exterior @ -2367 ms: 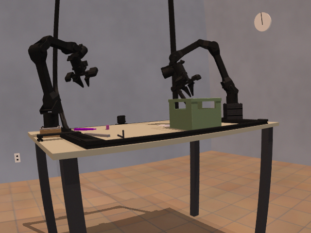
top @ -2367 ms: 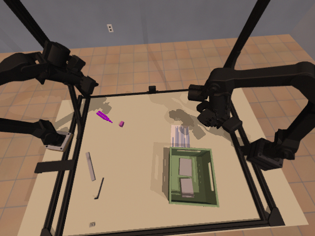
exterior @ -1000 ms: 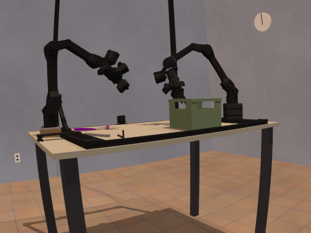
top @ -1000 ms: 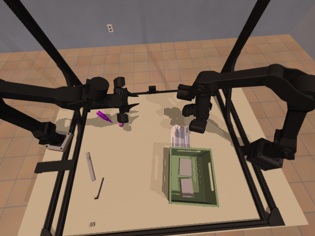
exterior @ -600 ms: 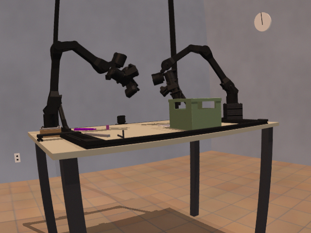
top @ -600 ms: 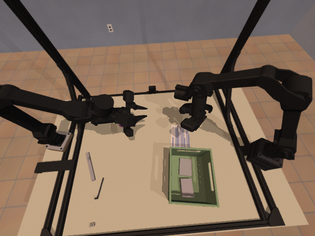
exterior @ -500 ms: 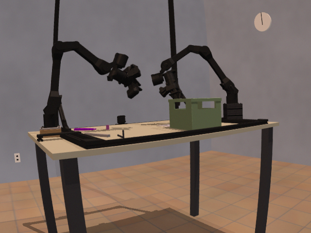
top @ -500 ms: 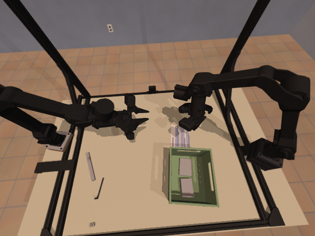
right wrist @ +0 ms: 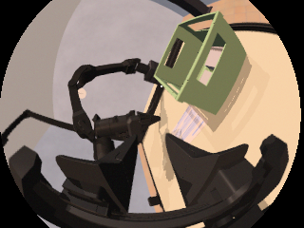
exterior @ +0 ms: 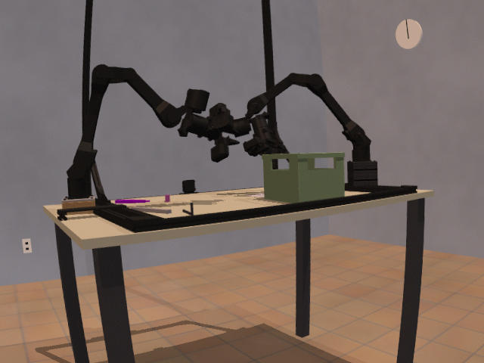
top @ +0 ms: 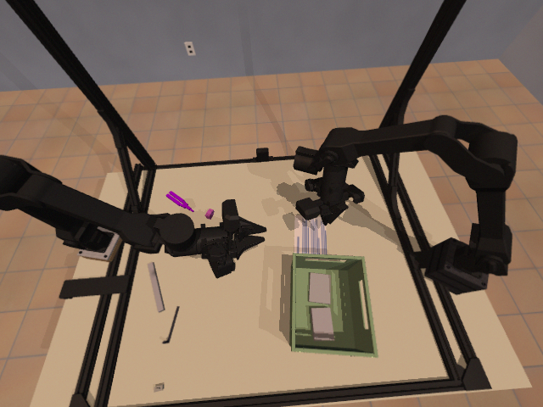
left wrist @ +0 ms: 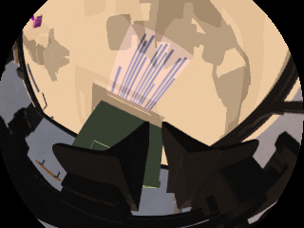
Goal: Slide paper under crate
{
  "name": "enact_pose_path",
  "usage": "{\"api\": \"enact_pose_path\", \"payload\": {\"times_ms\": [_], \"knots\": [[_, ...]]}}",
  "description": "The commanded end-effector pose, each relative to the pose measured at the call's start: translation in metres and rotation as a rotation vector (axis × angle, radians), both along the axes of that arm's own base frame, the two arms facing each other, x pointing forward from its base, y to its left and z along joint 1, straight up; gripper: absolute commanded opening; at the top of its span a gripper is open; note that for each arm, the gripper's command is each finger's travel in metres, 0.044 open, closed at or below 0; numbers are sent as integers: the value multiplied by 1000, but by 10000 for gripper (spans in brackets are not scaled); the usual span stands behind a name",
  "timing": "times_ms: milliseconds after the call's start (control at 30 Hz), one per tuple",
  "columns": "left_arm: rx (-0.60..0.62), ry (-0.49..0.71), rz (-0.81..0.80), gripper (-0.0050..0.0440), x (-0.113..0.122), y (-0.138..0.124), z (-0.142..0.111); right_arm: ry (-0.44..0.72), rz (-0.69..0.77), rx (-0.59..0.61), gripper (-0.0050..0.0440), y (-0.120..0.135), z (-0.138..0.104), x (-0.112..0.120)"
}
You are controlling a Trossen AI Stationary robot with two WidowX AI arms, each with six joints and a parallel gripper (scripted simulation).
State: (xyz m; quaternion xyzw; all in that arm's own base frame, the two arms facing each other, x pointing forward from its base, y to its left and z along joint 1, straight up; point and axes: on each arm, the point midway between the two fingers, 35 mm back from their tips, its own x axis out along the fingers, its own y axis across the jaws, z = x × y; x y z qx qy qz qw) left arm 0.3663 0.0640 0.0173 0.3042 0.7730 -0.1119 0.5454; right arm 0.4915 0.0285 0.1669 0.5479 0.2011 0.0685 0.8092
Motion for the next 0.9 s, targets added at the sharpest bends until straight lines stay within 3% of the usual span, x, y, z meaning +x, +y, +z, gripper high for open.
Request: {"api": "enact_pose_path", "payload": {"times_ms": [0, 333, 400, 533, 867], "knots": [[-5, 25, -88, 60, 7, 1, -6, 15, -49, 72, 150, -24, -14, 3], [-19, 105, -340, 60, 21, 6, -17, -28, -183, 270, 150, -92, -26, 6], [-19, 105, -340, 60, 21, 6, -17, -28, -183, 270, 150, -92, -26, 6], [-23, 136, -431, 60, 26, 7, -22, -47, -226, 340, 150, -117, -30, 4], [-24, 148, -464, 60, 28, 8, -23, -55, -241, 365, 150, -126, -32, 3]]}}
